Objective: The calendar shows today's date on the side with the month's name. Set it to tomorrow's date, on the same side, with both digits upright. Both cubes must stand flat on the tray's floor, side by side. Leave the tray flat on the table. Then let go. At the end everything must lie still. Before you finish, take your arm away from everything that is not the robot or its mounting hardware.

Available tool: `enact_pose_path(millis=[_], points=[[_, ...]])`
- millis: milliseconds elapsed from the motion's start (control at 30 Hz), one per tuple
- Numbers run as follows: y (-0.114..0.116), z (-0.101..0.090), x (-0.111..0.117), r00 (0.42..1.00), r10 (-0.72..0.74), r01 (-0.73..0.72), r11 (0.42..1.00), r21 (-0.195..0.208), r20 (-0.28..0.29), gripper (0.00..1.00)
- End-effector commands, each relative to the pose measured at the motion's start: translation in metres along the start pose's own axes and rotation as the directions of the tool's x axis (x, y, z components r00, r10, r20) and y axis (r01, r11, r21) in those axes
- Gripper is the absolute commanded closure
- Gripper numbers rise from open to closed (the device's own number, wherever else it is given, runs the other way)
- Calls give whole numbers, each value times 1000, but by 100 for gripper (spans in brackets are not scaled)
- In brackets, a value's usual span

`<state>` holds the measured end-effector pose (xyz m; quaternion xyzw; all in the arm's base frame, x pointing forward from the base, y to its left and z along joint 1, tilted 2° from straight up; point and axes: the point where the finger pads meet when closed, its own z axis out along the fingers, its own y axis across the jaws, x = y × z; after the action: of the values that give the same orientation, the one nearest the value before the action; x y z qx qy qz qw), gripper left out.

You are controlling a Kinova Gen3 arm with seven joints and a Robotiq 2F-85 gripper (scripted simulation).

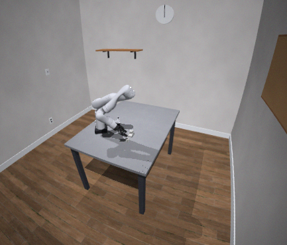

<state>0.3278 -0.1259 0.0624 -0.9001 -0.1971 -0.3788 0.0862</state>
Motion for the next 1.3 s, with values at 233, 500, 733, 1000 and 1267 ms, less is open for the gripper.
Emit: enact_pose_path(millis=[233,500,733,1000,1267], points=[[-3,3,1,998,-8,6,1000,18,68,31],[-4,3,1,988,-9,6,1000,21,155,31],[-1,1,4,975,-8,7,1000,7,220,31],[0,0,6,970,-7,8,1000,-2,242,31],[0,0,6,969,-7,7,1000,-2,246,31]])
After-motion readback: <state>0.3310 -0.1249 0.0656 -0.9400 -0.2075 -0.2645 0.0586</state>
